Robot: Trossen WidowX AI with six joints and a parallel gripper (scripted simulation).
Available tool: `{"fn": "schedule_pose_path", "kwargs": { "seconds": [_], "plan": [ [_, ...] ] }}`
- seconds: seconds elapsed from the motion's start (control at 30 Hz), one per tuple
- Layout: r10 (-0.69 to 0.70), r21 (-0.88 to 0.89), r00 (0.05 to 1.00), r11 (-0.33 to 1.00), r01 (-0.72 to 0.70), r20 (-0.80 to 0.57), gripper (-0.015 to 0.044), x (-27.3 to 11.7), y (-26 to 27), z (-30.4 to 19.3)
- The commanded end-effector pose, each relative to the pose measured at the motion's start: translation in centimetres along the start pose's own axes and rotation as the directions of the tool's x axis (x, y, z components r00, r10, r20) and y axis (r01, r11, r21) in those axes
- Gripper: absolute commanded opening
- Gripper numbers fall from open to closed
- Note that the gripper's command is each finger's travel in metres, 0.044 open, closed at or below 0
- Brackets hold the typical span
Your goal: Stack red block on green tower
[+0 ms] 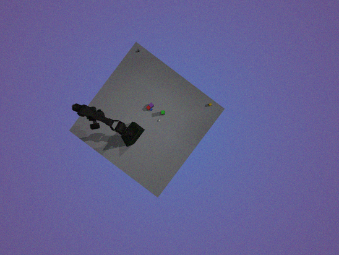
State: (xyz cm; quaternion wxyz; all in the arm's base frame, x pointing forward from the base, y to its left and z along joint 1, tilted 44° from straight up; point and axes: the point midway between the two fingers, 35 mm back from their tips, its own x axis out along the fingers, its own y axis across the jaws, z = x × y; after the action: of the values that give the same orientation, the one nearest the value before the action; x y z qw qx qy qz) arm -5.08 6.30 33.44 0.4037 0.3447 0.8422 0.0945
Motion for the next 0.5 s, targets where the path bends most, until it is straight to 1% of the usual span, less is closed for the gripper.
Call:
{"fn": "schedule_pose_path", "kwargs": {
  "seconds": [0.0,0.03,0.47],
  "plan": [
    [0.000,-0.002,1.000,1.000,0.000,0.003,0.0426,0.1,0.1,0.0],
    [0.001,-0.008,1.000,1.000,-0.001,0.011,0.0440,0.3,0.2,-0.1],
    [-0.003,-0.132,0.982,0.991,0.028,0.190,0.0440,6.6,5.4,0.8]
  ]
}}
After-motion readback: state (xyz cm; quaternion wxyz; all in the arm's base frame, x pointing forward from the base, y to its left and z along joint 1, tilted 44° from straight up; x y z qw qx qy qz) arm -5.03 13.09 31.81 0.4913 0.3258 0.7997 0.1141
